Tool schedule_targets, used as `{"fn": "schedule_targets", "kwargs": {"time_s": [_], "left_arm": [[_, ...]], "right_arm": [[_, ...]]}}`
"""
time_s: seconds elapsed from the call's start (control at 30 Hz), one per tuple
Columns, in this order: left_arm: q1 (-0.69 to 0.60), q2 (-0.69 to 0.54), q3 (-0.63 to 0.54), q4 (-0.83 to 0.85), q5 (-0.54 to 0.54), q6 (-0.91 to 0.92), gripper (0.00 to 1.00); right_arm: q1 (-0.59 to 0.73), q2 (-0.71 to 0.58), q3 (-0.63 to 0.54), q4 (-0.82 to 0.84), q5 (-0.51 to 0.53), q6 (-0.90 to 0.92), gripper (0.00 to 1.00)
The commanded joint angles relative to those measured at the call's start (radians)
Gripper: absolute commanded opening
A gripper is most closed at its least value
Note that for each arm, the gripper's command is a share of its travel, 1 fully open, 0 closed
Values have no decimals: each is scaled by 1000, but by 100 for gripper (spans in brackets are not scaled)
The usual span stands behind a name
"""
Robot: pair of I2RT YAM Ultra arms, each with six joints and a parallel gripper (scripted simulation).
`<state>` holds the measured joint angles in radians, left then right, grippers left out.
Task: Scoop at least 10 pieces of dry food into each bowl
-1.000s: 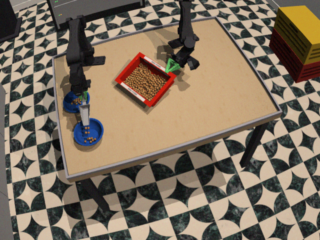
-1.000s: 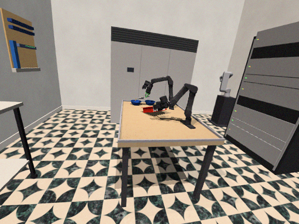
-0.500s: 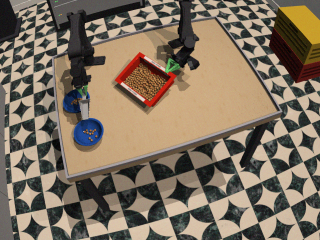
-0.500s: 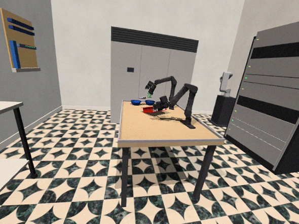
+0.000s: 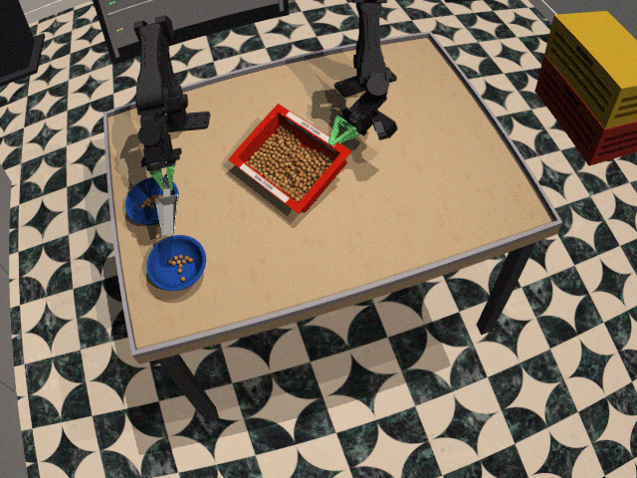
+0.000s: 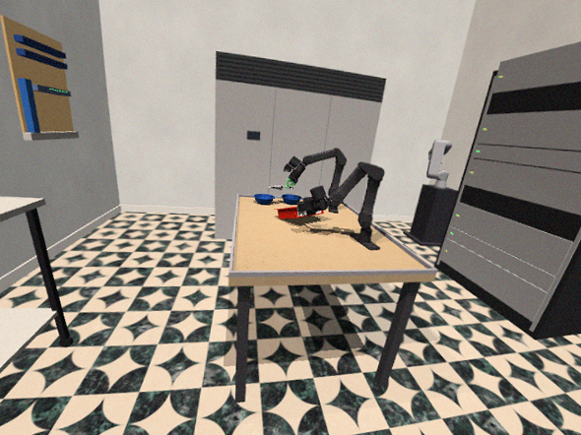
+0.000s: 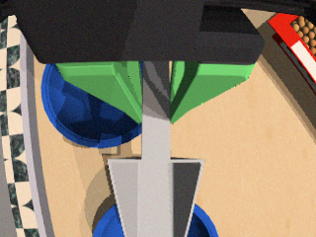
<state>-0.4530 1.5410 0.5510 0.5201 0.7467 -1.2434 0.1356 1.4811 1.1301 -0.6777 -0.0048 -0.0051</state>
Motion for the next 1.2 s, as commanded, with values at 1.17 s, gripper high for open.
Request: {"fn": "schedule_targets", "kwargs": {"time_s": [1.17], "left_arm": [[31, 40, -56, 181, 41, -16, 0]], "right_arm": [[-12, -30, 25, 43, -8, -7, 0]]}}
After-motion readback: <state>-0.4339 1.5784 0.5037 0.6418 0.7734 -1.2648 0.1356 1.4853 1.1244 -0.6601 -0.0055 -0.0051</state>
